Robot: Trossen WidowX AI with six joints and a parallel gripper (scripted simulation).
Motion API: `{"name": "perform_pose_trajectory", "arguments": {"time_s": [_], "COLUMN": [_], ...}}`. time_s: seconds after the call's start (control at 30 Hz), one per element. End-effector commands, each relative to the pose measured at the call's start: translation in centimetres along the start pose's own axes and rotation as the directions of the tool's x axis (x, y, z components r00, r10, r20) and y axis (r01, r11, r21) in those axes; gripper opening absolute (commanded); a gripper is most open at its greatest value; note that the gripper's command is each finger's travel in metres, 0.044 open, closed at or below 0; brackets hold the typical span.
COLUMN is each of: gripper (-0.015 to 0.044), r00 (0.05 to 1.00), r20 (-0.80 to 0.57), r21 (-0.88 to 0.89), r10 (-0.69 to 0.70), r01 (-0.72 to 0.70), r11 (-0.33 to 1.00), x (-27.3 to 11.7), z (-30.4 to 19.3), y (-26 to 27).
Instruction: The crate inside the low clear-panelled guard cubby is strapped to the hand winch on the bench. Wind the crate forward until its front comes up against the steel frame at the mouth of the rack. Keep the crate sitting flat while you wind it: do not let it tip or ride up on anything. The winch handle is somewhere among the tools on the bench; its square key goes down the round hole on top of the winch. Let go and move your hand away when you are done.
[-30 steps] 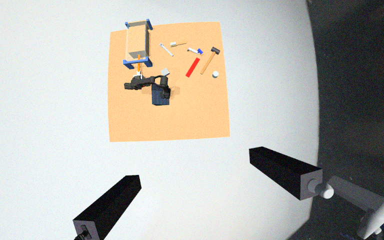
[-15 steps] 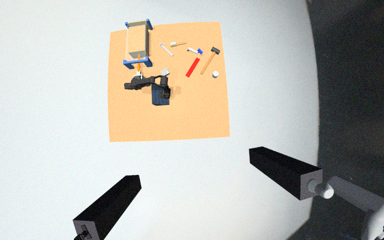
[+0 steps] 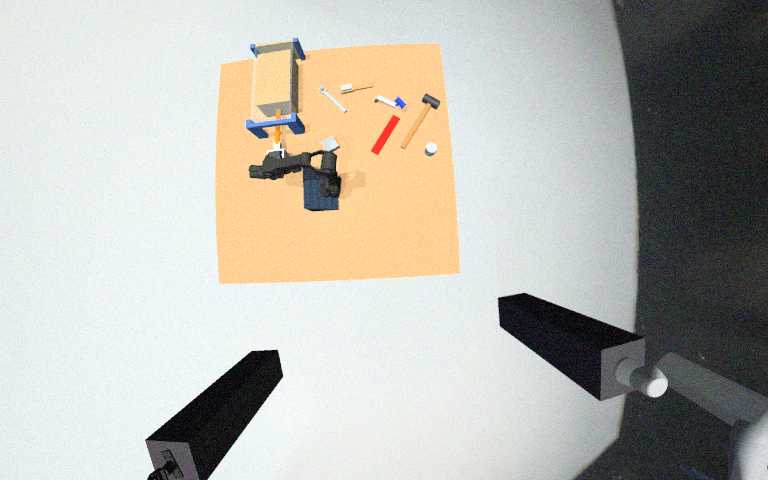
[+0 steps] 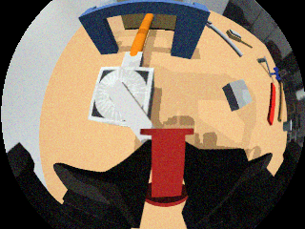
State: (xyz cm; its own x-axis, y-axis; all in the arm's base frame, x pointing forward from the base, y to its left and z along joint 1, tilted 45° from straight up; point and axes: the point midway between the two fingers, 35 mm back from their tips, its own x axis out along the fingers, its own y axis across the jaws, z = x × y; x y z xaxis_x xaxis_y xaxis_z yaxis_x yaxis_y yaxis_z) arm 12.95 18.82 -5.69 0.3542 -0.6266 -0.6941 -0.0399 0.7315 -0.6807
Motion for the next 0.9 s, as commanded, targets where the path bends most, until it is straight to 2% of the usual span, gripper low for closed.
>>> {"name": "perform_pose_trajectory", "arguments": {"time_s": [0.0, 0.87], "gripper": [0.0000, 0.0000], "r00": [1.000, 1.000], "r20": [0.005, 0.006], "r21": [-0.004, -0.003], "r10": [-0.010, -0.013], "r01": [0.010, 0.013], "r11": [1.000, 1.000], "x": [0.4, 1.6], "z": [0.2, 2.9], "y": [-0.5, -2.8]}}
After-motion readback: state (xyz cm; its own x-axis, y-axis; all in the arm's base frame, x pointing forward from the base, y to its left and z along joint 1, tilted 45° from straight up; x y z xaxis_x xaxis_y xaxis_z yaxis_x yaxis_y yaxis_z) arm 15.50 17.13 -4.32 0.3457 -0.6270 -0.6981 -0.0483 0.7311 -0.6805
